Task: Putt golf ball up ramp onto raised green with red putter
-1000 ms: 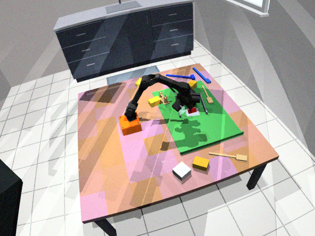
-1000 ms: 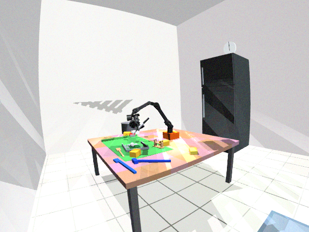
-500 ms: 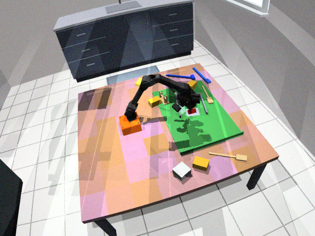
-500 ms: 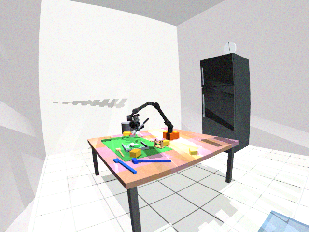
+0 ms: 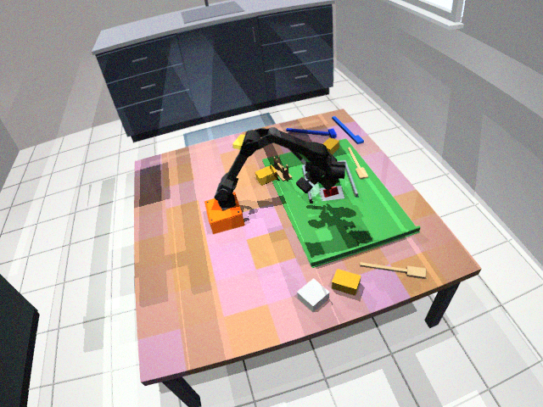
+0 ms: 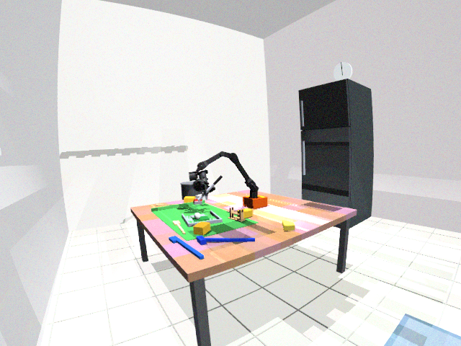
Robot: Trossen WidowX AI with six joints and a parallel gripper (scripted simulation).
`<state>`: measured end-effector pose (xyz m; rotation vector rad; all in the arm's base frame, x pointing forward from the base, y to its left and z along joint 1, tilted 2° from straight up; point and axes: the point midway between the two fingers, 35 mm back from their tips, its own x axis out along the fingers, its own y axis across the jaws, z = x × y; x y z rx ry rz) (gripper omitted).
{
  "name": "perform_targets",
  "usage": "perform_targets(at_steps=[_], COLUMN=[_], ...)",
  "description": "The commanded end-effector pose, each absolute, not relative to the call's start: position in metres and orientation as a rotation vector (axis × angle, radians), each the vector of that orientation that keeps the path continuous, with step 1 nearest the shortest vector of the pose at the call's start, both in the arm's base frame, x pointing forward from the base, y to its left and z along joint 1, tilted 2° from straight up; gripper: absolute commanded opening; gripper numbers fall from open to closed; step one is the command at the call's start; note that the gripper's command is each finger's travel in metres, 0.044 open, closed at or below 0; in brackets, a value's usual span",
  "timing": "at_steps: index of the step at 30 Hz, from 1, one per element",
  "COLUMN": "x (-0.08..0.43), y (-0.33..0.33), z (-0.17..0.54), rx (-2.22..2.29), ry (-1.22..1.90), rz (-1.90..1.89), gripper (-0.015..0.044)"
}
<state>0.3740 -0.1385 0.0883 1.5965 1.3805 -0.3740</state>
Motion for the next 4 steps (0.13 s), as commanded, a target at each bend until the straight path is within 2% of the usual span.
perform_targets(at_steps=[1, 4], x=[0.3741, 0.3741], y=[-0.1386, -0.1386], z=[0.0882, 0.0882], rx=[1.593, 1.593], ry=[1.380, 1.380], rz=[-0.372, -0.372], gripper=[0.0000, 0.0000])
